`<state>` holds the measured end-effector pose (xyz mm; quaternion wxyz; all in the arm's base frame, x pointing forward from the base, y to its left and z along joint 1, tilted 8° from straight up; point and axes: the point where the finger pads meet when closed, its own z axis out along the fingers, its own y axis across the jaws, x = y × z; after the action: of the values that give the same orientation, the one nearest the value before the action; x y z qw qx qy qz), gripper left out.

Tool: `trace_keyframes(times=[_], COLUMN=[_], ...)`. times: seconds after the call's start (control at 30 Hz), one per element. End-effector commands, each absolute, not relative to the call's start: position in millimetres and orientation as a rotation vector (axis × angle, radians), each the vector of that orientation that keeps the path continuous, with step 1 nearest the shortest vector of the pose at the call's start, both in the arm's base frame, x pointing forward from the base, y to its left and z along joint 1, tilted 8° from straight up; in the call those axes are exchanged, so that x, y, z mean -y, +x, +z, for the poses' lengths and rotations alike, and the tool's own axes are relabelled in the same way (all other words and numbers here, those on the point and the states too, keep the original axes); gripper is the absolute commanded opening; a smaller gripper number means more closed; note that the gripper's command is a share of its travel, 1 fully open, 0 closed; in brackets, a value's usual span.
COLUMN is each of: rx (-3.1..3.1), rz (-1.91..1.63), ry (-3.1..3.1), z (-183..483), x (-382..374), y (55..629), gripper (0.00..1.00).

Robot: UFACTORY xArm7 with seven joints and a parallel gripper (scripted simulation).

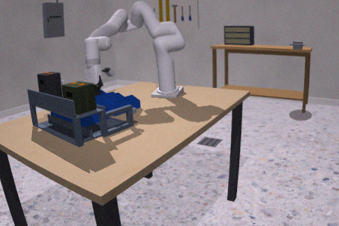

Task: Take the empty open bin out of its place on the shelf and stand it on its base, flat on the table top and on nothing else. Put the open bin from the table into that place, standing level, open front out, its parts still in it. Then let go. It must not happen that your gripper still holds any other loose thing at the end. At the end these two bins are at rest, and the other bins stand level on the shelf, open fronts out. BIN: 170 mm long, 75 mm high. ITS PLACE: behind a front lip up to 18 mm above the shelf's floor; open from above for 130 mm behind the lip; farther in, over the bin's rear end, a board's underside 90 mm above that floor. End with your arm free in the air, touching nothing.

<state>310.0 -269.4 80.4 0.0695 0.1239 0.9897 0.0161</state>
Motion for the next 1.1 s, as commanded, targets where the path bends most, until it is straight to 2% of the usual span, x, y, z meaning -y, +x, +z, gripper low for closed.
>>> trace_keyframes(times=[0.0, 1.07], rx=[-2.977, -2.976], rz=[0.046, 0.045], ry=[0.373, 0.372], z=[82, 99], x=[270, 270], y=[311, 308], gripper=[0.26, 0.26])
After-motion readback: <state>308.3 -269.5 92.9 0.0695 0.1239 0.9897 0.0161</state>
